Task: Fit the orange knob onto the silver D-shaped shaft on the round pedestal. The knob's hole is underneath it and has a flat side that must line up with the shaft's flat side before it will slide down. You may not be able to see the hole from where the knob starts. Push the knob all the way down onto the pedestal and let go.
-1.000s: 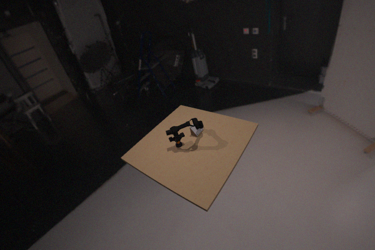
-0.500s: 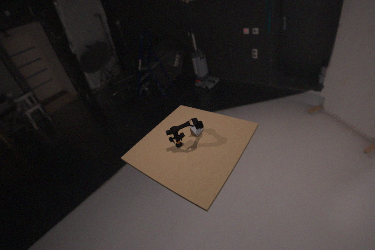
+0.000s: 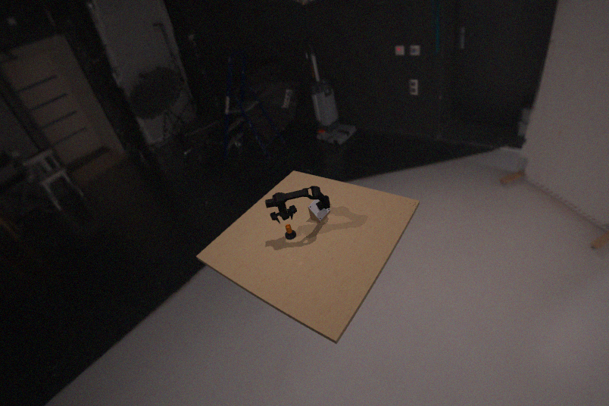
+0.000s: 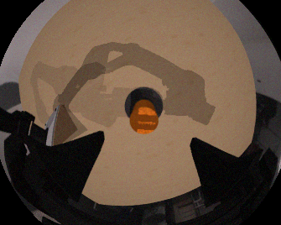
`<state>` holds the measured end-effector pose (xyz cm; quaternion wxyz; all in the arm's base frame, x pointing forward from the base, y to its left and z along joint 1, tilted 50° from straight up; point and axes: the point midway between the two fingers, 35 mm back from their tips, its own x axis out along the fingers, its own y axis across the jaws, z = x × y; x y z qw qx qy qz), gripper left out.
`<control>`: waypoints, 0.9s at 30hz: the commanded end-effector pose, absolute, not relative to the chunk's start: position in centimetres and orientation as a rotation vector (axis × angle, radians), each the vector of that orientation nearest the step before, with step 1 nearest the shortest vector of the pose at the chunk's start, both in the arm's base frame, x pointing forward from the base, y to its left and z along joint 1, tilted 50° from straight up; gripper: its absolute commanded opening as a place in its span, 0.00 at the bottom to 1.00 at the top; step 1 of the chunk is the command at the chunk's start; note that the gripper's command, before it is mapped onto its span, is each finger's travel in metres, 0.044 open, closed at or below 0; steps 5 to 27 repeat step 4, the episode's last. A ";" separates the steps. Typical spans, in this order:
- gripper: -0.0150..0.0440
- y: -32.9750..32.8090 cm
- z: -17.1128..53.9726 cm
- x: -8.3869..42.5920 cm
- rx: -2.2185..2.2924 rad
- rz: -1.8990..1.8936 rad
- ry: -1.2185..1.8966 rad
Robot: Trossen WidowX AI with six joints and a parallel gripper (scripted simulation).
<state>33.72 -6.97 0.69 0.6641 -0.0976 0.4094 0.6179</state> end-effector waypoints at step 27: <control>1.00 -6.8 0.7 33.7 -0.223 1.420 0.932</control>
